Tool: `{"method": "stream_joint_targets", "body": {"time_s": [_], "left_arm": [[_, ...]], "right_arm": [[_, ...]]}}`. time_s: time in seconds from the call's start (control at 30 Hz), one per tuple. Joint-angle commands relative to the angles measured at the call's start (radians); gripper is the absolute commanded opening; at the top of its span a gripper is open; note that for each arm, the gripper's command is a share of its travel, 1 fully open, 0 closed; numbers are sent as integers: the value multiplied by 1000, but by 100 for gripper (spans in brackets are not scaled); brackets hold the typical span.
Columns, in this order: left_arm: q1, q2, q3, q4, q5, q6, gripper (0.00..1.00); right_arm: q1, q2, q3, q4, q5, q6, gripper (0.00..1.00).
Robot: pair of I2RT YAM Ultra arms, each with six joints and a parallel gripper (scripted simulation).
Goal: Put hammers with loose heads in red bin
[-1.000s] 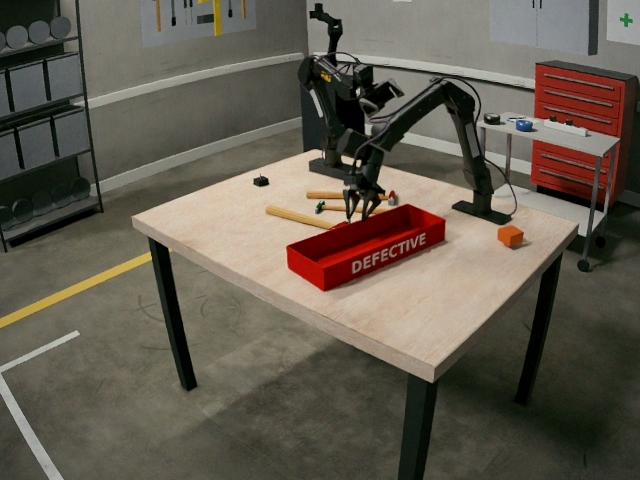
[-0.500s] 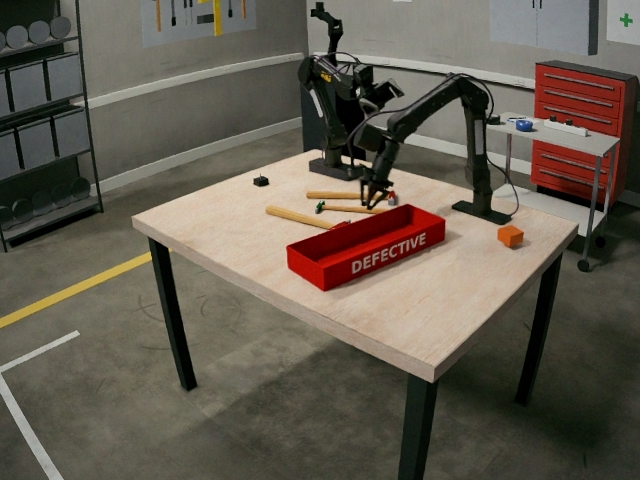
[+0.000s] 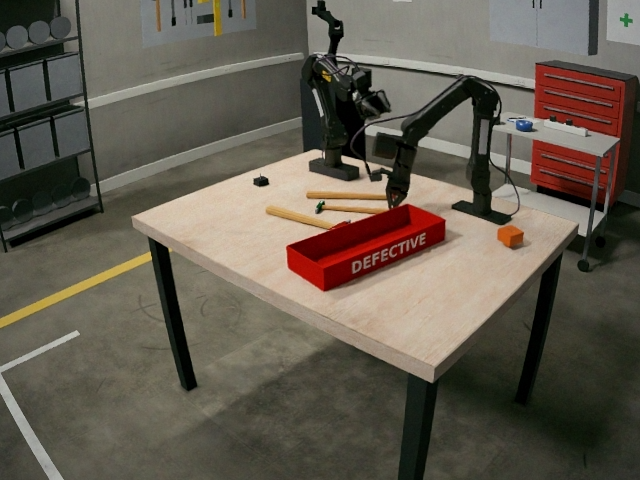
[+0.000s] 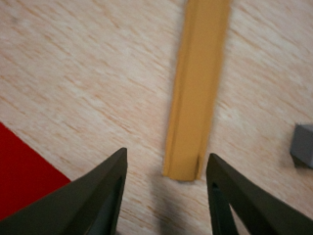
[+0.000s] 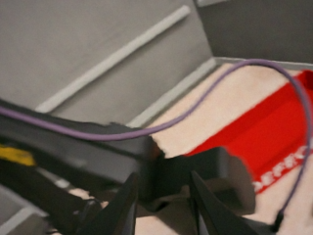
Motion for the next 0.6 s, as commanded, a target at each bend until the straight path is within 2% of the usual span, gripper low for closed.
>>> {"method": "stream_joint_targets", "body": {"time_s": [0.0, 0.17, 0.33, 0.4, 0.57], "left_arm": [[-20, -47, -19, -16, 30, 38, 47], [-24, -52, -21, -5, 20, 28, 47], [-24, -53, -20, -5, 20, 28, 47], [-24, -53, -20, -5, 20, 28, 47], [-24, -53, -21, -5, 20, 28, 47]], "right_arm": [[-132, 47, 82, -136, -31, -52, 37], [-303, 172, 164, -321, -72, -106, 37], [-371, 282, 225, -495, -100, -156, 37], [-371, 282, 225, -495, -100, -156, 37], [-443, 407, 285, -727, -134, -214, 37]]}}
